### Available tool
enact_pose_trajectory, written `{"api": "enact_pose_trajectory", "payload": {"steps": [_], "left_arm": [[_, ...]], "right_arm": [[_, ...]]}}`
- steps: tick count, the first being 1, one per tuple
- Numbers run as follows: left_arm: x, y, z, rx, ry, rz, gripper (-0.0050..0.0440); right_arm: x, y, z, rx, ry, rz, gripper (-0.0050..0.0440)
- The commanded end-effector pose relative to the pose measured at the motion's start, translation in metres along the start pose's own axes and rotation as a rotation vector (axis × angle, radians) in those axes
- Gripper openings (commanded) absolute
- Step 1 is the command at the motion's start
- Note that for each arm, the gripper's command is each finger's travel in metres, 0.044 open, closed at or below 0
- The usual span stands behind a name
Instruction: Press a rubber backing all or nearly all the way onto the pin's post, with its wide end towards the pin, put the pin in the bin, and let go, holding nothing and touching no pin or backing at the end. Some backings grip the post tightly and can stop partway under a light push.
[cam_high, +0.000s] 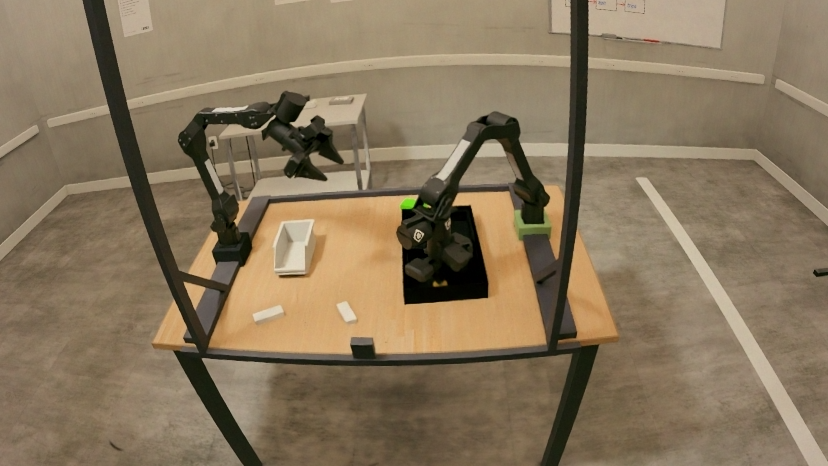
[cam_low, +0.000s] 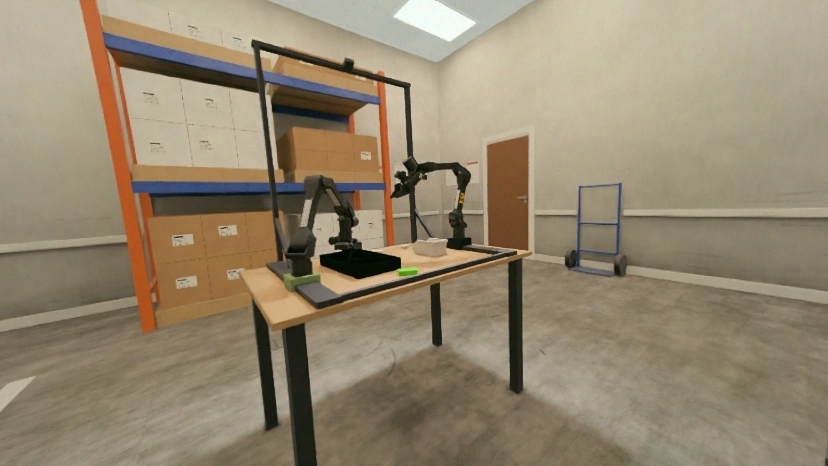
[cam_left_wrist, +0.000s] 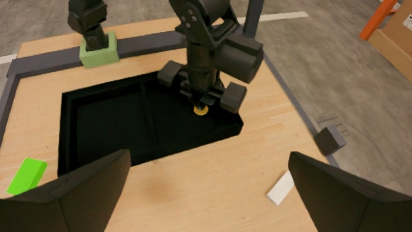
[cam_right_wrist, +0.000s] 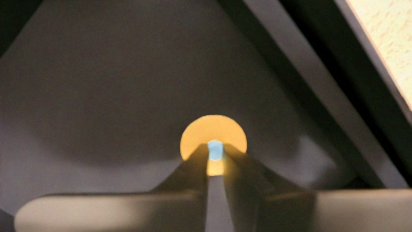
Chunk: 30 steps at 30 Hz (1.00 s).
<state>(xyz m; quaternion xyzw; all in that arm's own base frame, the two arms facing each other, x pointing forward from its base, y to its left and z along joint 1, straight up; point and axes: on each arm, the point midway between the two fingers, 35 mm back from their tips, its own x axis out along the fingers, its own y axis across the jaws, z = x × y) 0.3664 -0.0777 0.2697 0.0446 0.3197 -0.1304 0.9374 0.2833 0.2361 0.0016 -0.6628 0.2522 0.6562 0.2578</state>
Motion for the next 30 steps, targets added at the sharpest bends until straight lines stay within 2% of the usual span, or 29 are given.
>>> {"api": "enact_pose_trajectory", "payload": {"steps": [1, 9, 15, 21, 30], "left_arm": [[-0.005, 0.0, 0.006, 0.002, -0.021, 0.001, 0.044], [-0.005, 0.0, 0.006, 0.002, -0.021, 0.001, 0.044], [-0.005, 0.0, 0.006, 0.002, -0.021, 0.001, 0.044], [-0.005, 0.0, 0.006, 0.002, -0.021, 0.001, 0.044], [-0.005, 0.0, 0.006, 0.002, -0.021, 0.001, 0.044]], "right_arm": [[0.017, 0.006, 0.001, -0.001, -0.009, 0.028, -0.005], [0.017, -0.002, 0.0, -0.002, -0.012, 0.027, -0.005], [0.025, 0.005, 0.001, -0.002, -0.013, 0.048, -0.005], [0.023, -0.003, 0.0, -0.002, -0.013, 0.049, -0.005], [0.029, 0.005, 0.001, -0.002, -0.016, 0.07, -0.005]]}}
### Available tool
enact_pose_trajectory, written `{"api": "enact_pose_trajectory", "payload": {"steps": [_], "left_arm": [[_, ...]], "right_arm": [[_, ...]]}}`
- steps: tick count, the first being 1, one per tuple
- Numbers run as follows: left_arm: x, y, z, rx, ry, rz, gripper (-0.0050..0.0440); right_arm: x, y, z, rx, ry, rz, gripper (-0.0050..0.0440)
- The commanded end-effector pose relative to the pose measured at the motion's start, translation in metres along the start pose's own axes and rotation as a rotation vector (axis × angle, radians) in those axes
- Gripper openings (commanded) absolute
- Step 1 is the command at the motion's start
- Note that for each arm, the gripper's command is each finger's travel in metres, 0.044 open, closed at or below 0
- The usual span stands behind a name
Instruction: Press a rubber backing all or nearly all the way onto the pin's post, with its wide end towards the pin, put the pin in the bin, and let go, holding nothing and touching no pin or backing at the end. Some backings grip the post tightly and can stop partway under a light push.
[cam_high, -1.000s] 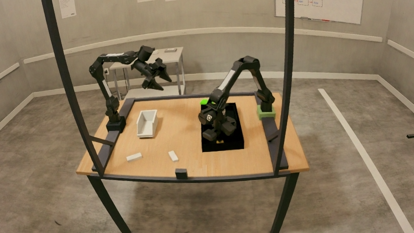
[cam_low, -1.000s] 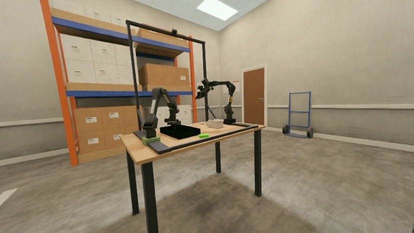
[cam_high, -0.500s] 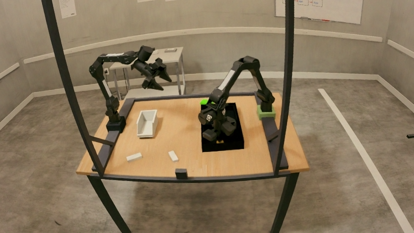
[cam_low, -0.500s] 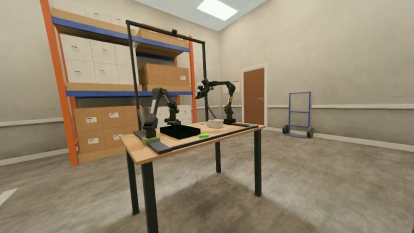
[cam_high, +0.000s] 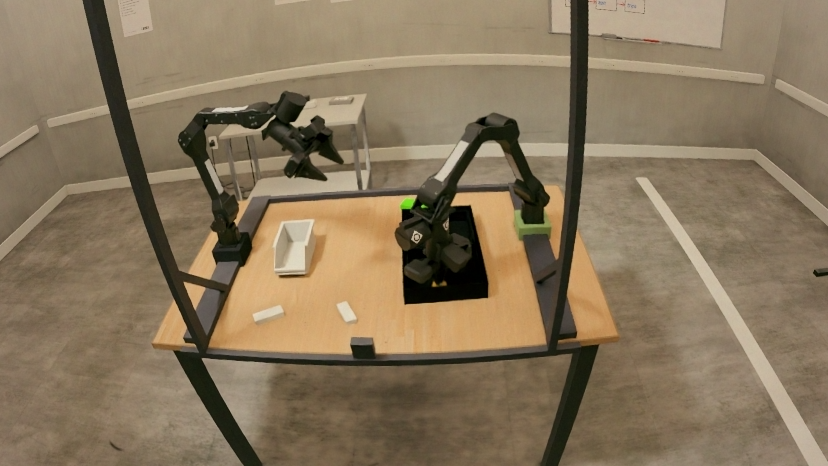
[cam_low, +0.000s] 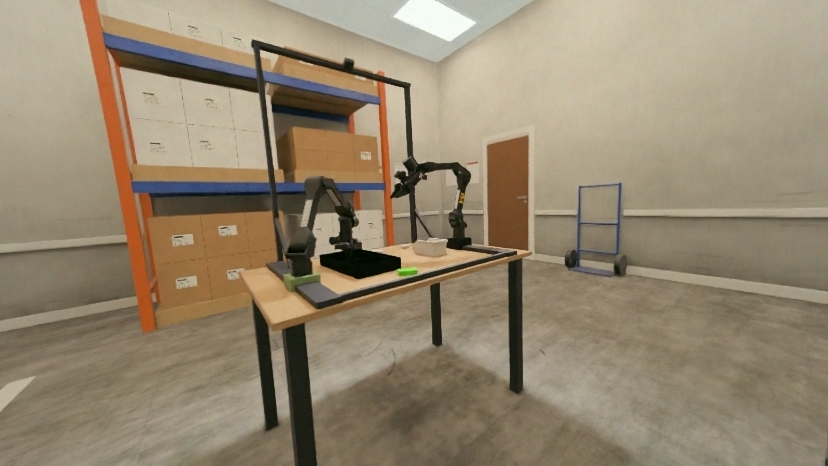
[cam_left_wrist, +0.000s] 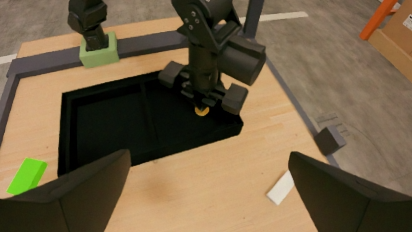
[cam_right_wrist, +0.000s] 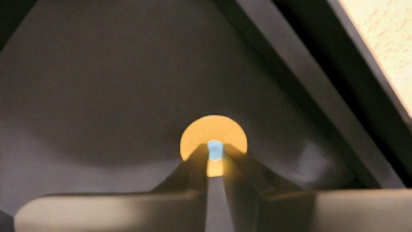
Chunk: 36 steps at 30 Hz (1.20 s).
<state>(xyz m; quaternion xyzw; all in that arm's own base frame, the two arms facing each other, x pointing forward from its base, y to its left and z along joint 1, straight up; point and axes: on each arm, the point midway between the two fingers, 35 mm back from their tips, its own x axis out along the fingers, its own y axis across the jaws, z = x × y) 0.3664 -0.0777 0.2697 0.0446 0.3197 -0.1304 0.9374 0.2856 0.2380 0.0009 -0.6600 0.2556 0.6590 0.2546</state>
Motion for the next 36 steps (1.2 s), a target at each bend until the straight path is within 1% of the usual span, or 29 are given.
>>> {"api": "enact_pose_trajectory", "payload": {"steps": [1, 7, 9, 11, 12, 17, 33, 34, 36], "left_arm": [[-0.005, 0.0, 0.006, 0.002, -0.021, 0.001, 0.044], [-0.005, 0.0, 0.006, 0.002, -0.021, 0.001, 0.044], [-0.005, 0.0, 0.006, 0.002, -0.021, 0.001, 0.044], [-0.005, 0.0, 0.006, 0.002, -0.021, 0.001, 0.044], [-0.005, 0.0, 0.006, 0.002, -0.021, 0.001, 0.044], [-0.005, 0.0, 0.006, 0.002, -0.021, 0.001, 0.044], [-0.005, 0.0, 0.006, 0.002, -0.021, 0.001, 0.044], [-0.005, 0.0, 0.006, 0.002, -0.021, 0.001, 0.044], [-0.005, 0.0, 0.006, 0.002, -0.021, 0.001, 0.044]], "right_arm": [[0.028, 0.007, 0.002, -0.002, -0.012, 0.058, -0.005], [0.028, 0.007, 0.002, -0.002, -0.012, 0.058, -0.005], [0.024, 0.0, 0.001, -0.002, -0.011, 0.053, -0.005], [0.008, 0.0, 0.001, -0.002, -0.01, 0.047, -0.005], [0.005, 0.001, 0.001, -0.002, -0.01, 0.048, -0.005], [0.007, 0.004, 0.001, -0.002, -0.012, 0.058, -0.005], [0.007, 0.004, 0.001, -0.001, -0.009, 0.057, -0.005], [0.013, 0.005, 0.003, -0.001, -0.013, 0.071, -0.005], [0.013, 0.005, 0.003, -0.001, -0.013, 0.07, -0.005]]}}
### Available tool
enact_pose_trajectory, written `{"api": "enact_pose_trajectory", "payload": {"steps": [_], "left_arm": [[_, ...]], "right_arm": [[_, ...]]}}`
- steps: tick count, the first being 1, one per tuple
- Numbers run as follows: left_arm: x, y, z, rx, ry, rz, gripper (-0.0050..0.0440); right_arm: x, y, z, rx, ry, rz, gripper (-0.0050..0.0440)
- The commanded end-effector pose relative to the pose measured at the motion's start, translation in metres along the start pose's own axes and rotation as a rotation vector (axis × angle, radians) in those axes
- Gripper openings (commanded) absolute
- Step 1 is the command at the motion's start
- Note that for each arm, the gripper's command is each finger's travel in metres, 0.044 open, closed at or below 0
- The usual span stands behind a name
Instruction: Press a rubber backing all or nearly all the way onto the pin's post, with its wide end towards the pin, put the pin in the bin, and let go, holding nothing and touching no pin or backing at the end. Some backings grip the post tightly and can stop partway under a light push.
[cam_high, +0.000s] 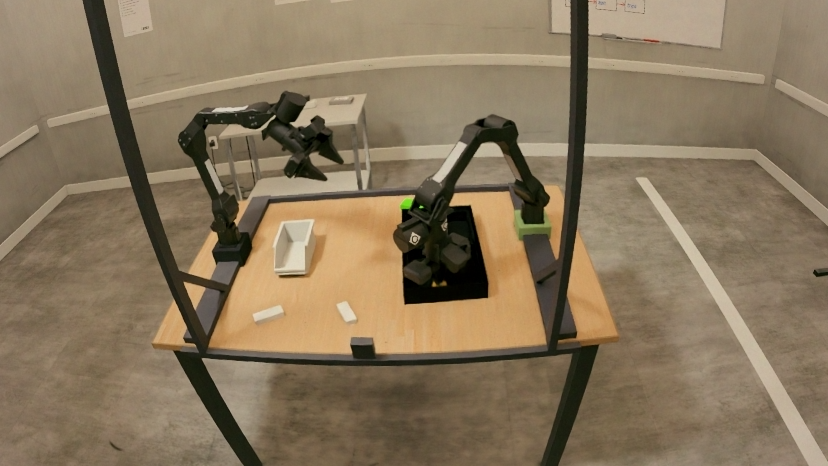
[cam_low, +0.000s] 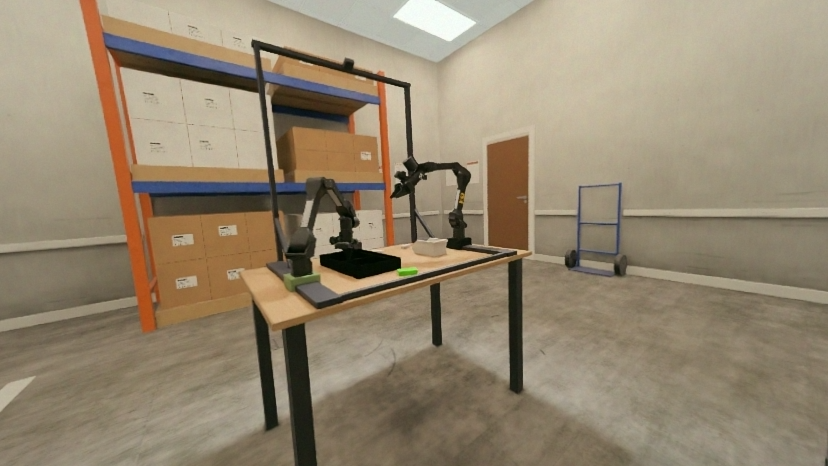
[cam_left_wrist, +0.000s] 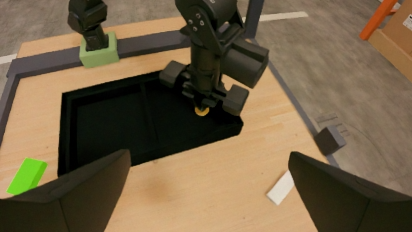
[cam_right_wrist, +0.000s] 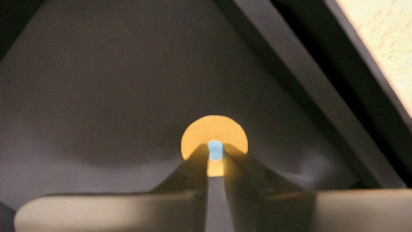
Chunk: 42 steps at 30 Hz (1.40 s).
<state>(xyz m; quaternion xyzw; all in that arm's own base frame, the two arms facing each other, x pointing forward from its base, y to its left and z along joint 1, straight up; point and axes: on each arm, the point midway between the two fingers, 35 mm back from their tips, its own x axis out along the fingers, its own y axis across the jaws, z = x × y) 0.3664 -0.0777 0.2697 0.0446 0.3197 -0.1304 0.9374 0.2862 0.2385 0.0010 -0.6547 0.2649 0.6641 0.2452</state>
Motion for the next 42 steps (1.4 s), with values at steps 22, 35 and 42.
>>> {"api": "enact_pose_trajectory", "payload": {"steps": [22, 35, 42], "left_arm": [[-0.005, 0.0, 0.006, 0.002, -0.021, 0.001, 0.044], [-0.005, 0.0, 0.006, 0.002, -0.021, 0.001, 0.044], [-0.005, 0.0, 0.006, 0.002, -0.021, 0.001, 0.044]], "right_arm": [[0.021, 0.007, 0.004, 0.0, -0.009, 0.05, -0.005], [0.009, 0.005, 0.001, -0.004, -0.008, 0.026, -0.005], [0.009, 0.005, 0.001, -0.002, -0.008, 0.026, -0.005]]}}
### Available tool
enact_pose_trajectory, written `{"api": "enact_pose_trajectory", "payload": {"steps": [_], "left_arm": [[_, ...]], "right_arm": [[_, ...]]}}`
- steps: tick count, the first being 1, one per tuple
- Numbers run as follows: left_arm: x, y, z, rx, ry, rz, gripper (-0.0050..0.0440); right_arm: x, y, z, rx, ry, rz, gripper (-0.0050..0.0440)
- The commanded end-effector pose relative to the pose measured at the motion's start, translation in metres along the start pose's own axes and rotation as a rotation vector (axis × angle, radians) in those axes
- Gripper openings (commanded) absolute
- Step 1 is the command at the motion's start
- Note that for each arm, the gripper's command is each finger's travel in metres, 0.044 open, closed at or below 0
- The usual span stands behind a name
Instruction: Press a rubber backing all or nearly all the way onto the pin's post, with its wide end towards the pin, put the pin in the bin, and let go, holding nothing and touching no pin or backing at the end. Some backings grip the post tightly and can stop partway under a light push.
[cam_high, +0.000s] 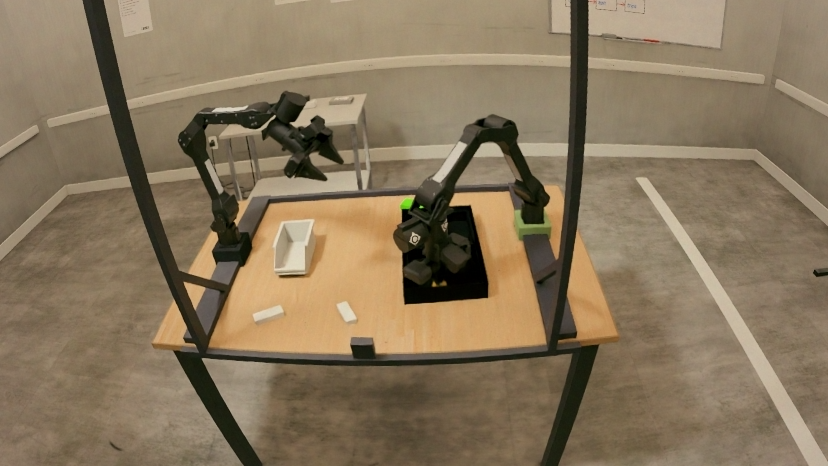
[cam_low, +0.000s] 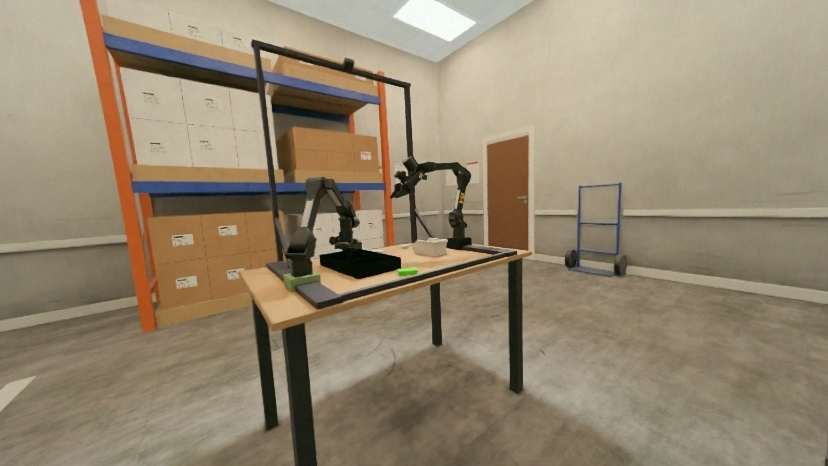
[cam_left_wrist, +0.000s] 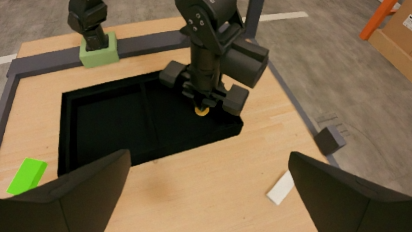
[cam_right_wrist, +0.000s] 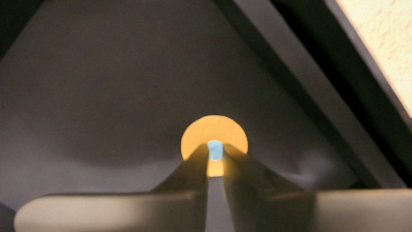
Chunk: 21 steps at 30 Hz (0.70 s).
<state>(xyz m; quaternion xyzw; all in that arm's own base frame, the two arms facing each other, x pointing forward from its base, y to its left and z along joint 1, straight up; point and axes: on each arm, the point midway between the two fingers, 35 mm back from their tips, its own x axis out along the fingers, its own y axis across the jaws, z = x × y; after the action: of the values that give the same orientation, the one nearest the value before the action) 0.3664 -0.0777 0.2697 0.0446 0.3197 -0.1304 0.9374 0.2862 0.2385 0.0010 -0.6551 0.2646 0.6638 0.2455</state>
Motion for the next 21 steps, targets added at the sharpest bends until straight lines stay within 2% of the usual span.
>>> {"api": "enact_pose_trajectory", "payload": {"steps": [1, 7, 11, 18, 21], "left_arm": [[-0.0055, 0.0001, 0.0062, 0.002, -0.021, 0.001, 0.044], [-0.0055, 0.0001, 0.0062, 0.002, -0.021, 0.001, 0.044], [-0.0055, 0.0001, 0.0062, 0.002, -0.021, 0.001, 0.044], [-0.0055, 0.0001, 0.0062, 0.002, -0.021, 0.001, 0.044], [-0.0055, 0.0001, 0.0062, 0.002, -0.021, 0.001, 0.044]], "right_arm": [[0.0088, 0.0051, 0.0014, -0.002, -0.008, 0.028, -0.005], [0.0088, 0.0051, 0.0014, -0.002, -0.008, 0.028, -0.005], [0.0175, 0.0095, 0.0034, -0.001, -0.011, 0.051, -0.005], [0.0169, 0.0063, -0.0017, -0.002, -0.01, 0.043, -0.005], [0.0148, 0.0063, 0.0041, 0.0, -0.007, 0.036, -0.005]]}}
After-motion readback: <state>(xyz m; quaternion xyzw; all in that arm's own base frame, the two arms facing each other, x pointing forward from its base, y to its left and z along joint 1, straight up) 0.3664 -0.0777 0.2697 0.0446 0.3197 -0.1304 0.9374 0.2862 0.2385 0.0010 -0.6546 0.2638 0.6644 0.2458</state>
